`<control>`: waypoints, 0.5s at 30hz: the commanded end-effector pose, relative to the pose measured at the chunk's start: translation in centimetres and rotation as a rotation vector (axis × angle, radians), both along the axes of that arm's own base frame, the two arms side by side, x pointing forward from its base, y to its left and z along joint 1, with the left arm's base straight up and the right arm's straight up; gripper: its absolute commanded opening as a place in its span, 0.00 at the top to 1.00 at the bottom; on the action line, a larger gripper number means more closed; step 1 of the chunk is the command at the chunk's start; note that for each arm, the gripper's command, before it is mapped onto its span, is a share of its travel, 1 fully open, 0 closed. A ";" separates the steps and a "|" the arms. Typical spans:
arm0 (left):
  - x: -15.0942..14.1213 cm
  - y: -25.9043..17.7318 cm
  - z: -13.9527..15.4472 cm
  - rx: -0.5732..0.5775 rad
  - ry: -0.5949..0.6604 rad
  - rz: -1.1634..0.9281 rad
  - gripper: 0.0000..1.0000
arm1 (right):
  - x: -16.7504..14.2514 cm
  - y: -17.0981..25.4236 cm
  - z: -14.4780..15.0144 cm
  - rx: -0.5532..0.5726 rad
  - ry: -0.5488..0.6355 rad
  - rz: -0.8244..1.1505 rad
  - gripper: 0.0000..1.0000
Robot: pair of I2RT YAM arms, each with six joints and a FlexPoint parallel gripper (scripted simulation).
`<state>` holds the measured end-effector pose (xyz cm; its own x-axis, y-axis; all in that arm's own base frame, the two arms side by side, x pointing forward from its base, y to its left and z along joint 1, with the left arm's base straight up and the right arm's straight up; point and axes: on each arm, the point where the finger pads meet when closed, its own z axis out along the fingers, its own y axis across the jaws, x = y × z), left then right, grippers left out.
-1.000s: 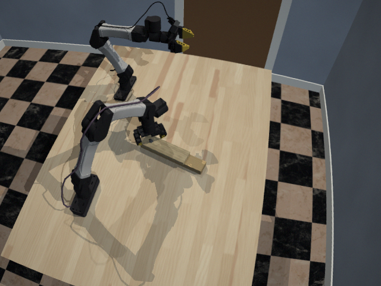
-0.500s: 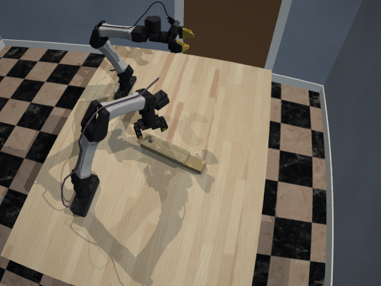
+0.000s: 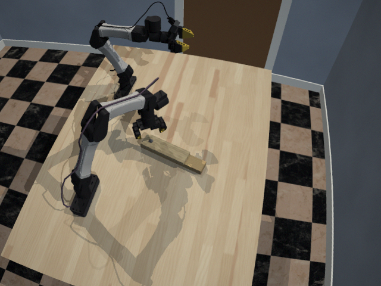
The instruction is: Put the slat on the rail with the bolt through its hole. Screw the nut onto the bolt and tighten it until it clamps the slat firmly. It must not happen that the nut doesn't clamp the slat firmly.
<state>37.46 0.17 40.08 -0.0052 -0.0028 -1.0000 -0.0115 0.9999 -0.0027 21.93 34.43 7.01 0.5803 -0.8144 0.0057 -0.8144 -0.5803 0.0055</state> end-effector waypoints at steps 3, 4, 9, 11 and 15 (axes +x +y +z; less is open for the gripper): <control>-0.2 -0.1 0.8 0.001 -0.020 -0.002 0.00 | 0.3 0.1 0.6 0.014 -0.005 -0.005 0.00; -0.2 -0.1 0.8 0.001 -0.020 -0.002 0.00 | 0.3 0.1 0.6 0.014 -0.005 -0.005 0.00; -0.2 -0.1 0.8 0.001 -0.020 -0.002 0.00 | 0.3 0.1 0.6 0.014 -0.005 -0.005 0.00; -0.2 -0.1 0.8 0.001 -0.020 -0.002 0.00 | 0.3 0.1 0.6 0.014 -0.005 -0.005 0.00; -0.2 -0.1 0.8 0.001 -0.020 -0.002 0.00 | 0.2 0.1 0.5 0.014 -0.008 -0.004 0.00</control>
